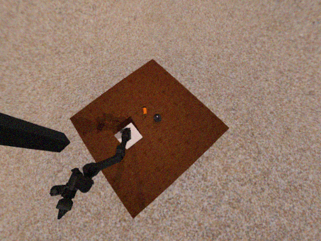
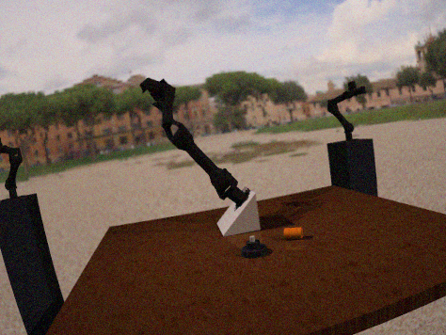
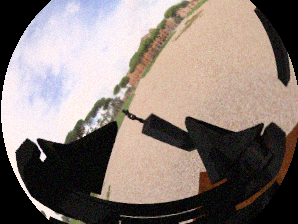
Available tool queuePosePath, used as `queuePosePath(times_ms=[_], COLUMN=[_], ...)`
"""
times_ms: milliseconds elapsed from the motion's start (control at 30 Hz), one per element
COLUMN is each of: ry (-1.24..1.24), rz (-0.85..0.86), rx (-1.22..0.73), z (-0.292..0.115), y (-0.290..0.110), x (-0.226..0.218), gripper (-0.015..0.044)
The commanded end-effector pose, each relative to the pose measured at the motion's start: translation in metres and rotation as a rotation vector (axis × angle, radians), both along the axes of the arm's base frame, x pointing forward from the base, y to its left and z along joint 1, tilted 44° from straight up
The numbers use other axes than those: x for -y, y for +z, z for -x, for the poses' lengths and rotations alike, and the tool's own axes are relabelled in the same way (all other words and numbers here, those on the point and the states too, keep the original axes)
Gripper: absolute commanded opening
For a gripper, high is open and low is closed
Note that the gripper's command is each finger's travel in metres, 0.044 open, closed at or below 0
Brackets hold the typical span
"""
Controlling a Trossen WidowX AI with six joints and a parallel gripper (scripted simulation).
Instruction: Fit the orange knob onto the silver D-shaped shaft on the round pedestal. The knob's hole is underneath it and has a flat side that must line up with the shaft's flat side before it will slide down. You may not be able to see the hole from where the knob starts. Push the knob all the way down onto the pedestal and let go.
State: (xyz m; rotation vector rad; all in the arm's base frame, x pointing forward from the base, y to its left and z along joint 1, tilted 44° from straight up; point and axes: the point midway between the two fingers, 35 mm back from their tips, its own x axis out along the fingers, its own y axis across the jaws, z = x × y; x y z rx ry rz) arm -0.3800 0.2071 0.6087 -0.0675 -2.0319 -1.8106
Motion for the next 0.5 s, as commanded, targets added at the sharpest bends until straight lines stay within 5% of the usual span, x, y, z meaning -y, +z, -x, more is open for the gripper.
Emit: queuePosePath(times_ms=[0,267,467], ry=[-0.017,-0.469,-0.782], rz=[0.001,0.007,0.002], rx=[0.003,0.117,0.265], z=[0.000,-0.030,-0.095], y=[-0.002,-0.074,-0.138], x=[-0.006,-0.156,-0.251], gripper=[0.0426,0.0440,0.0440])
